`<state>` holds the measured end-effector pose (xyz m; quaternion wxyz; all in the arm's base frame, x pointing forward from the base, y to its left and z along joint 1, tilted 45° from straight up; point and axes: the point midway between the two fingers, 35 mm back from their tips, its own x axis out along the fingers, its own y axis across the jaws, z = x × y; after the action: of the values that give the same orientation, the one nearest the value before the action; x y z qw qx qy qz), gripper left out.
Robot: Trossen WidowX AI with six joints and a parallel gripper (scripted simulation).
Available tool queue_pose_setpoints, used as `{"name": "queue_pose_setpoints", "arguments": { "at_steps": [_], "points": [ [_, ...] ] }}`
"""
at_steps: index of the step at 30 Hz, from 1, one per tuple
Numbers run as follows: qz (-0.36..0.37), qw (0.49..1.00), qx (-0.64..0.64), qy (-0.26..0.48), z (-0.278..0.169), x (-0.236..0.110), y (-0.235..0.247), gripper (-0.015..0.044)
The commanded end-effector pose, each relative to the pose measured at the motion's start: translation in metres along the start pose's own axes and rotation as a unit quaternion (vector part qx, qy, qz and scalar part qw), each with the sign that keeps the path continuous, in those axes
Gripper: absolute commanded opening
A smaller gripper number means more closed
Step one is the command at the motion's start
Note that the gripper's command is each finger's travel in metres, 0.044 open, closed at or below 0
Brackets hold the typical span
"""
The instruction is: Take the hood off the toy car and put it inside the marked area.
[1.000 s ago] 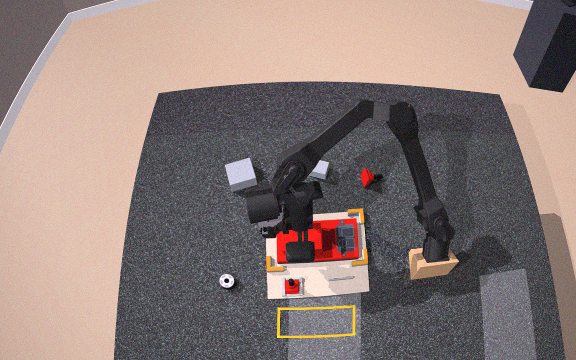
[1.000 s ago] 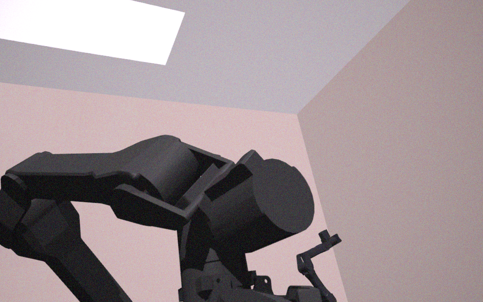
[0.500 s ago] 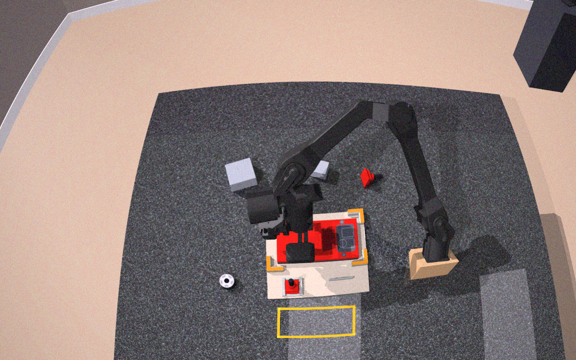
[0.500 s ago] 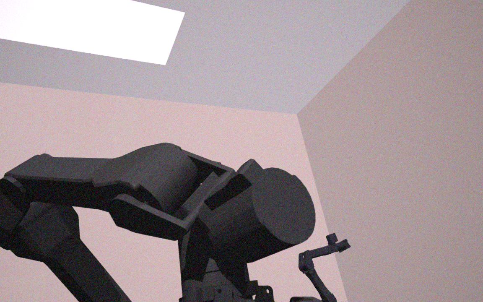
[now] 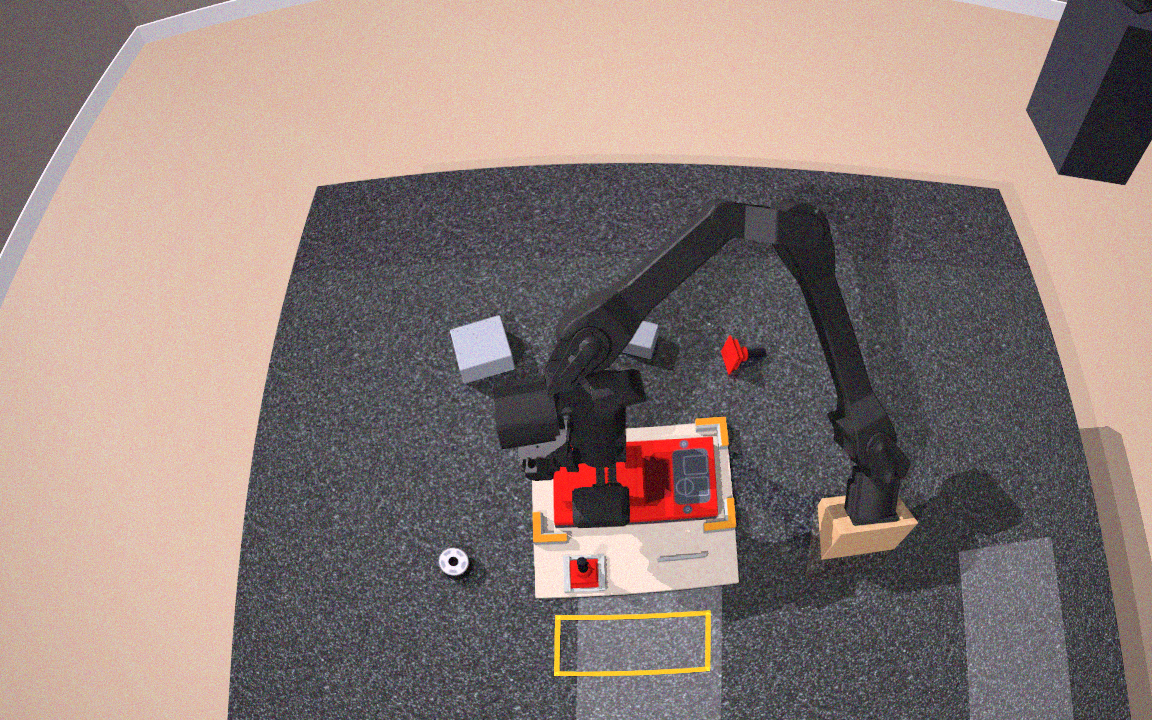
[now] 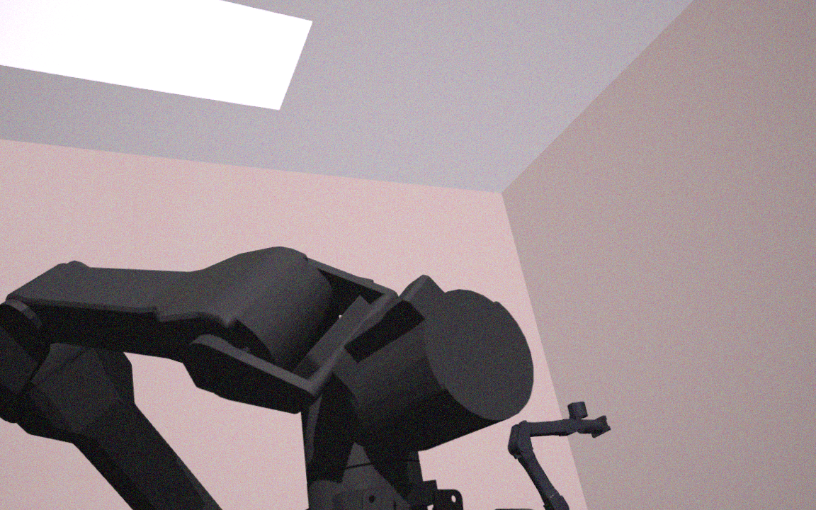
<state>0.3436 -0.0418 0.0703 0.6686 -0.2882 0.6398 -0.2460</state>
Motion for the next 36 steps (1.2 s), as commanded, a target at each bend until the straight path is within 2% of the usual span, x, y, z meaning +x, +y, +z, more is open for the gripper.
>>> {"name": "queue_pose_setpoints", "arguments": {
  "at_steps": [1,4,14,15,36],
  "points": [
    [0.000,1.000,0.001,0.000,0.000,0.000,0.000,0.0295],
    [0.000,1.000,0.001,0.000,0.000,0.000,0.000,0.0275],
    [0.000,1.000,0.001,0.000,0.000,-0.005,0.000,0.0012],
    [0.000,1.000,0.001,0.000,0.000,-0.006,0.000,0.0000],
    [0.001,1.000,0.000,0.000,0.000,-0.019,0.000,0.0000]
  ]
}}
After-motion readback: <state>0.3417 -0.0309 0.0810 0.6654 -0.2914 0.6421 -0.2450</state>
